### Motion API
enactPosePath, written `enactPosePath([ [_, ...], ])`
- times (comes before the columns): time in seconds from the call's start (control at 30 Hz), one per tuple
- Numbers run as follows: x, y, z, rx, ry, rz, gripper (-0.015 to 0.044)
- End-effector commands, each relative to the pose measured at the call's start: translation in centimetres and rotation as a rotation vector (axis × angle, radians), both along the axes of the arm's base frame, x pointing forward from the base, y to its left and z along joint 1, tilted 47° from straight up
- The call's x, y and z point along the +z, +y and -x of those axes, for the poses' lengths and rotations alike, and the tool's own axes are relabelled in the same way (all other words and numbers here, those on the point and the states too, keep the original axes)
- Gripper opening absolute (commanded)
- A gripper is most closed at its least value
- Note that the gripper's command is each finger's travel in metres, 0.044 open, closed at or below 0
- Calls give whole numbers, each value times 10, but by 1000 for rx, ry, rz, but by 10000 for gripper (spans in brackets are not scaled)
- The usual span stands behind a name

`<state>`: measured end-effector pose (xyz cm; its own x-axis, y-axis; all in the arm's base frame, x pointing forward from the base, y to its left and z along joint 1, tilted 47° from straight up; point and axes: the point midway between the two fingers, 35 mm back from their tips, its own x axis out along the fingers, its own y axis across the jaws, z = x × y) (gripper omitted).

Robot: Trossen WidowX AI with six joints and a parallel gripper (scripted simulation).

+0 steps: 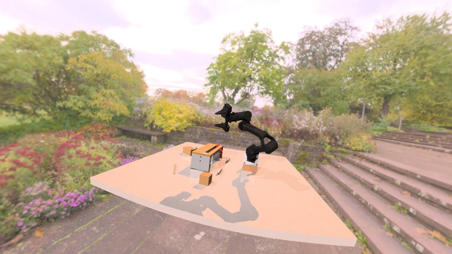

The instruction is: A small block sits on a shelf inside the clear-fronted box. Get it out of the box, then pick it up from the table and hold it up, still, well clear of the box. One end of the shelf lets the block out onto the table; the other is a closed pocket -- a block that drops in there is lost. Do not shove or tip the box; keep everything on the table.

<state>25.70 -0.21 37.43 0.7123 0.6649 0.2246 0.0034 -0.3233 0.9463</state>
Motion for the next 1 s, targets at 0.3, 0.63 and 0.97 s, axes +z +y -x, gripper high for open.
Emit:
enactPosePath([
  [0.3,-22,-21,-63,-192,-158,314,400],
  [0.63,-81,-22,-114,-240,-233,824,400],
  [0.97,-126,-13,-126,-120,-291,1168,400],
])
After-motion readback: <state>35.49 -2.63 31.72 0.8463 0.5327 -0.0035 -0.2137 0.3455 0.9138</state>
